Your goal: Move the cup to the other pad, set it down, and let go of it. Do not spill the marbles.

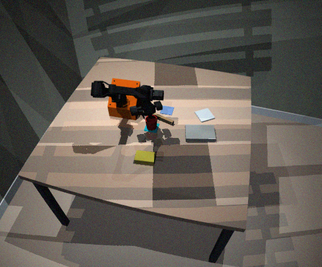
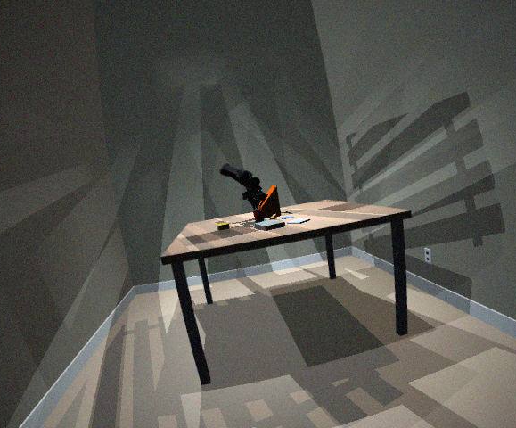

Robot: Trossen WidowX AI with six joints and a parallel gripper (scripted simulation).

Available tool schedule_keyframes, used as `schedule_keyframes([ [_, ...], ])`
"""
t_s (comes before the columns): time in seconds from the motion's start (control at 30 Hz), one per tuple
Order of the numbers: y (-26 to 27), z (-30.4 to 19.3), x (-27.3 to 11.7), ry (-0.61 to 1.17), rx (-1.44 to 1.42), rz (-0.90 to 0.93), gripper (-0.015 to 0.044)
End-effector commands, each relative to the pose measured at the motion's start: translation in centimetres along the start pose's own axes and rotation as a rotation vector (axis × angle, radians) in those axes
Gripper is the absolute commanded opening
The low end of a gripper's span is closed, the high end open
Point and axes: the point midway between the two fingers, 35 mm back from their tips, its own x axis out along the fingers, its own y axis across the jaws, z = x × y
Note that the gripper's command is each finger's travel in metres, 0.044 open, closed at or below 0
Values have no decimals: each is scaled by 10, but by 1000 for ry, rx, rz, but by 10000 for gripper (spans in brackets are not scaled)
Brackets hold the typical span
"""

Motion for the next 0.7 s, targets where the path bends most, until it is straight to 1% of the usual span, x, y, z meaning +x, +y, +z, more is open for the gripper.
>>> schedule_keyframes([
  [0.0,1,1,-5,2,7,3,128],
  [0.2,0,0,-10,0,6,2,128],
  [0.47,0,-1,-7,-2,-1,-2,338],
  [0.6,0,-1,-13,0,-1,0,440],
  [0.67,1,-1,-19,2,0,2,440],
])
